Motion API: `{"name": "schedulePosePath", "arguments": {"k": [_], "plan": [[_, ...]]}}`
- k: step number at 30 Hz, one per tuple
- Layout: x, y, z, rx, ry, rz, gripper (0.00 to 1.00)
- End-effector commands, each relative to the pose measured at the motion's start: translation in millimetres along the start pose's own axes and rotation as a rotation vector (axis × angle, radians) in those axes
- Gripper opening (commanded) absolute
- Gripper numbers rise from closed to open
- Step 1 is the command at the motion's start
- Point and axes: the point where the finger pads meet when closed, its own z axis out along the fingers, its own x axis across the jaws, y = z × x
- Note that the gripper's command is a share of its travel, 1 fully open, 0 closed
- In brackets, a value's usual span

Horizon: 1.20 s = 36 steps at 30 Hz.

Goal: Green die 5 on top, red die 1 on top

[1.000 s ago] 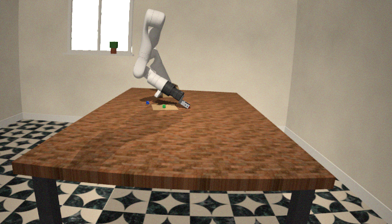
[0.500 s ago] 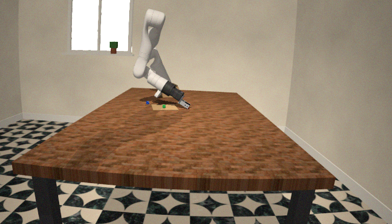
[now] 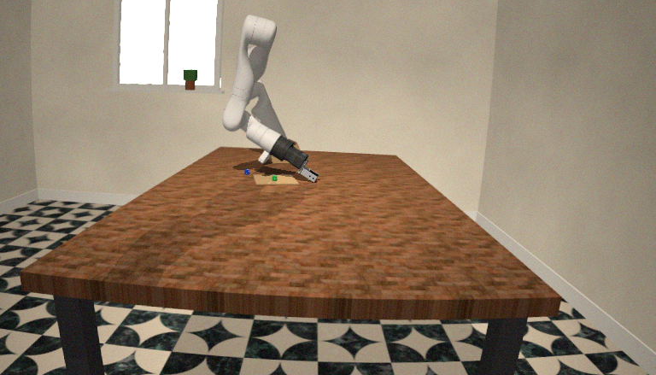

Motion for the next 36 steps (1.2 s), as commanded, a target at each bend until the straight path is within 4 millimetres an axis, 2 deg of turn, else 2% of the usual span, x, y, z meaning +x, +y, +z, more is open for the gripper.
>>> {"name": "schedulePosePath", "arguments": {"k": [1,30,36], "plan": [[-0.3,0.8,-0.1,-0.001,0.0,-0.001,0.64],[-0.3,0.8,-0.1,-0.001,0.0,-0.001,0.64],[-0.3,0.8,-8.0,-0.001,0.0,-0.001,0.64]]}}
